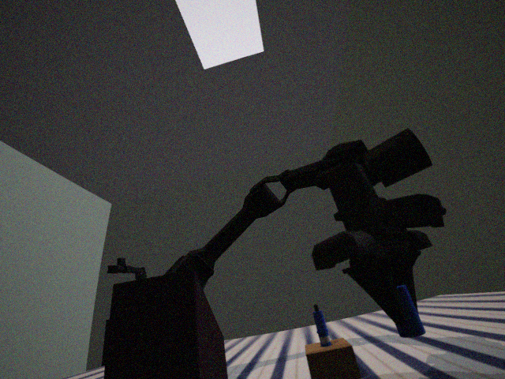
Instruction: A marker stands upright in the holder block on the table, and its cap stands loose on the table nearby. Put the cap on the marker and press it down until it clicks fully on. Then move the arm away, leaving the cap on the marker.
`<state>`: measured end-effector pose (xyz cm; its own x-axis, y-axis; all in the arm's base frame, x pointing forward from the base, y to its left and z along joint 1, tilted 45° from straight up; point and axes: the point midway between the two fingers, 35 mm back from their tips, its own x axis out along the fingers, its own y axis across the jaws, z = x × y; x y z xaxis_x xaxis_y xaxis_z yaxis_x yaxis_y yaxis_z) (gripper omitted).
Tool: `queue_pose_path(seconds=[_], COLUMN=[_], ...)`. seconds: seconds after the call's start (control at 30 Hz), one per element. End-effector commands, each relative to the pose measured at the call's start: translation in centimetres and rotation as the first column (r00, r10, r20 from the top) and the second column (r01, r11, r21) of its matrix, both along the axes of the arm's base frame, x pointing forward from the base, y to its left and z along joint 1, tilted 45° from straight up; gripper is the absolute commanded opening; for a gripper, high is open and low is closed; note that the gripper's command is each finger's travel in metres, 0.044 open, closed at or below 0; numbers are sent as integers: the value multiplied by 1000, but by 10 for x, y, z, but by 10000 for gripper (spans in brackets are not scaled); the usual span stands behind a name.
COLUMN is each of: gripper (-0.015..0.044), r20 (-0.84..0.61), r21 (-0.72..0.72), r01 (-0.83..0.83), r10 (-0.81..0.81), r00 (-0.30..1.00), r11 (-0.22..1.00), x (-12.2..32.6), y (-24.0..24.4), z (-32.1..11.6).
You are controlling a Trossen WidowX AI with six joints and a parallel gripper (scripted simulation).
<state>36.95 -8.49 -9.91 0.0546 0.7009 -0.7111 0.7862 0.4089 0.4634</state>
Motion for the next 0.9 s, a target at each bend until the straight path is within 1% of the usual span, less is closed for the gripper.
queue_pose_path(seconds=[0.0,0.87], gripper=[0,0], r20=[2,12], r21=[-5,-6], r01=[-5,-21], r10=[5,21], r00=[1000,1000], r11=[1000,1000], x=[-2,-38], y=[-3,16], z=[6,71])
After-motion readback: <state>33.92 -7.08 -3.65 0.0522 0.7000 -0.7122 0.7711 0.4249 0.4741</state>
